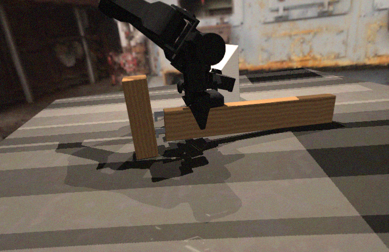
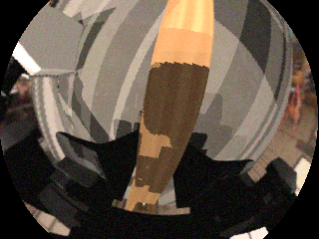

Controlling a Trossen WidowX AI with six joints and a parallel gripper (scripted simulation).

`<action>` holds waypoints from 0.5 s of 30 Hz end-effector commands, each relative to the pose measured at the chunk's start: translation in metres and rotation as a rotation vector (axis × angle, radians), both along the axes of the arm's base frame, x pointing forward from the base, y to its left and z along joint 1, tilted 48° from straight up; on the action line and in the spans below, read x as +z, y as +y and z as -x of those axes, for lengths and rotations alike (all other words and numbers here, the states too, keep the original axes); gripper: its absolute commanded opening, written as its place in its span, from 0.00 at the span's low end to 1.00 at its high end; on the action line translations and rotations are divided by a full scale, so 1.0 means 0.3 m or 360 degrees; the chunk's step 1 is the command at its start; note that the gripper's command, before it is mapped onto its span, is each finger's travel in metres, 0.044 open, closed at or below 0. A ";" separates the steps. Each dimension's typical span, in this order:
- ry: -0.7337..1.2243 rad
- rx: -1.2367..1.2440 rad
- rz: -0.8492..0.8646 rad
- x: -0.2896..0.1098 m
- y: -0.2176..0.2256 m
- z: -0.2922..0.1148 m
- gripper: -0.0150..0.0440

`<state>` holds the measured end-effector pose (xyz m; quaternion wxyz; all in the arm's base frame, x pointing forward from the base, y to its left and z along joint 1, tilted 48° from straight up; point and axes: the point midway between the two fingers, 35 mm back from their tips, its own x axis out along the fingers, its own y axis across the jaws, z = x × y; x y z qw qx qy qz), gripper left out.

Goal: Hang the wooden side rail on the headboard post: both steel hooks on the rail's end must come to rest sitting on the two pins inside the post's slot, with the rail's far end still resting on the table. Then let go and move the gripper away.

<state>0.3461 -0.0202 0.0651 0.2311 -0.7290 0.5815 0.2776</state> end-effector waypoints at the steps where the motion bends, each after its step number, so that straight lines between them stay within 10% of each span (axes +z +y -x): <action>1: -0.0009 0.0021 0.0003 0.013 0.009 -0.003 0.25; 15: -0.0009 0.0021 0.0003 0.015 0.004 0.000 0.25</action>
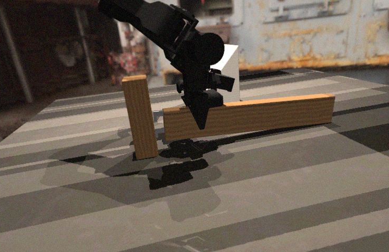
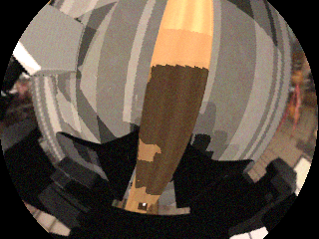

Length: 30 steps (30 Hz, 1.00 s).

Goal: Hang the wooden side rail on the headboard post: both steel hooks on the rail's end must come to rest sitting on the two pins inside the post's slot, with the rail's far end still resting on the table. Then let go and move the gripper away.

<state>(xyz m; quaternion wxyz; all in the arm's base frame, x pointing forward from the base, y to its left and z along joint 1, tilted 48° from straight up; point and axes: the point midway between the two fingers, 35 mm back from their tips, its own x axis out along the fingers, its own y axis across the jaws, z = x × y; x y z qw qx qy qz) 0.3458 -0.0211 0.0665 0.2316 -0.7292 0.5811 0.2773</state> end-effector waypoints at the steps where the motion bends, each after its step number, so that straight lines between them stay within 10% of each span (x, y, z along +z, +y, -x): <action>1: -0.0007 0.0020 0.0004 0.011 0.006 -0.002 0.25; 30: -0.0007 0.0020 0.0004 0.021 0.002 -0.004 0.25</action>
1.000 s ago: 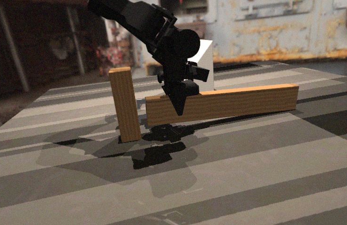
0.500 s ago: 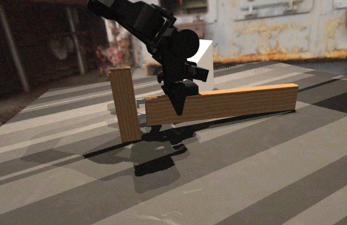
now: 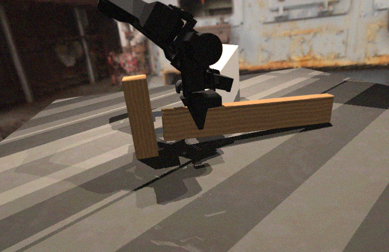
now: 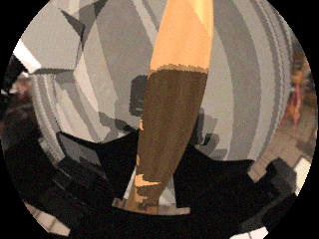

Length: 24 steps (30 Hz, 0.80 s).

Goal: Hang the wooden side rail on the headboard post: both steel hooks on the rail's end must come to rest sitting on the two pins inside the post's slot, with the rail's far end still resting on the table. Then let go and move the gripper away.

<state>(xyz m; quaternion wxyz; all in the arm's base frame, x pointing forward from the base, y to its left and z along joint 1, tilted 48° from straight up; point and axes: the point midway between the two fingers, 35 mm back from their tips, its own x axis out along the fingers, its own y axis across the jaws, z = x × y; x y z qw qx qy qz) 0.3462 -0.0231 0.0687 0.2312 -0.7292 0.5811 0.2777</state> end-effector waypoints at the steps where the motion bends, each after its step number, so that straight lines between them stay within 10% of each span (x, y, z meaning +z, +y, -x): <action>1: -0.0008 0.0019 0.0004 0.014 0.009 -0.003 0.25; 24: -0.0009 0.0019 0.0004 0.020 0.003 -0.005 0.25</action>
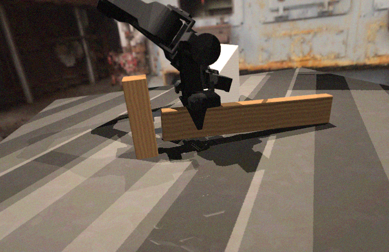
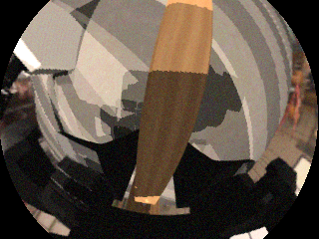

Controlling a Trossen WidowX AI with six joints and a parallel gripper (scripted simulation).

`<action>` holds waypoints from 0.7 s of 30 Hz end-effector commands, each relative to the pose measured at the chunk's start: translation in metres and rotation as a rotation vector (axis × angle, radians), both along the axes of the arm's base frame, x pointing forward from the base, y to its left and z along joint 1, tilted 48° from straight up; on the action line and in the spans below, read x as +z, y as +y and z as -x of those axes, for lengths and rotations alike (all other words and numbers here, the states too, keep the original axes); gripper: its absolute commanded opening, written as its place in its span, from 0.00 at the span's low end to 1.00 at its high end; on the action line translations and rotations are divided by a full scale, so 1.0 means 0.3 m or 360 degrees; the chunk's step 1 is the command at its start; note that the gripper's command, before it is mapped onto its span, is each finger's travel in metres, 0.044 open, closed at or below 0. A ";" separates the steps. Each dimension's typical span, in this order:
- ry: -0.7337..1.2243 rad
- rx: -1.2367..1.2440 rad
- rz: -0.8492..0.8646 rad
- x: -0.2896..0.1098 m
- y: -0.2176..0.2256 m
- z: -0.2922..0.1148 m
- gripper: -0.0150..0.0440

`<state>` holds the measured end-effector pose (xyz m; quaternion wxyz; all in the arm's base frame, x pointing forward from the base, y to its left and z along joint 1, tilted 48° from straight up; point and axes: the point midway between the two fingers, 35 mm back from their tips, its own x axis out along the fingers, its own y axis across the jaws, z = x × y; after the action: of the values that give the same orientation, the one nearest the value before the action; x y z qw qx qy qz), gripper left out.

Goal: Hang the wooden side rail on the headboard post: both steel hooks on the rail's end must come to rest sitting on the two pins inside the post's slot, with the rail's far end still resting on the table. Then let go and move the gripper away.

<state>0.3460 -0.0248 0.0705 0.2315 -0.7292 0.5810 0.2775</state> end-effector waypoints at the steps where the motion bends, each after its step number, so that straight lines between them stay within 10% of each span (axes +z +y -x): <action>1: -0.0008 0.0020 0.0004 0.014 0.008 -0.006 0.25; 21: -0.0008 0.0020 0.0004 0.019 0.003 -0.004 0.25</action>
<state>0.3462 -0.0260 0.0722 0.2312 -0.7293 0.5809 0.2778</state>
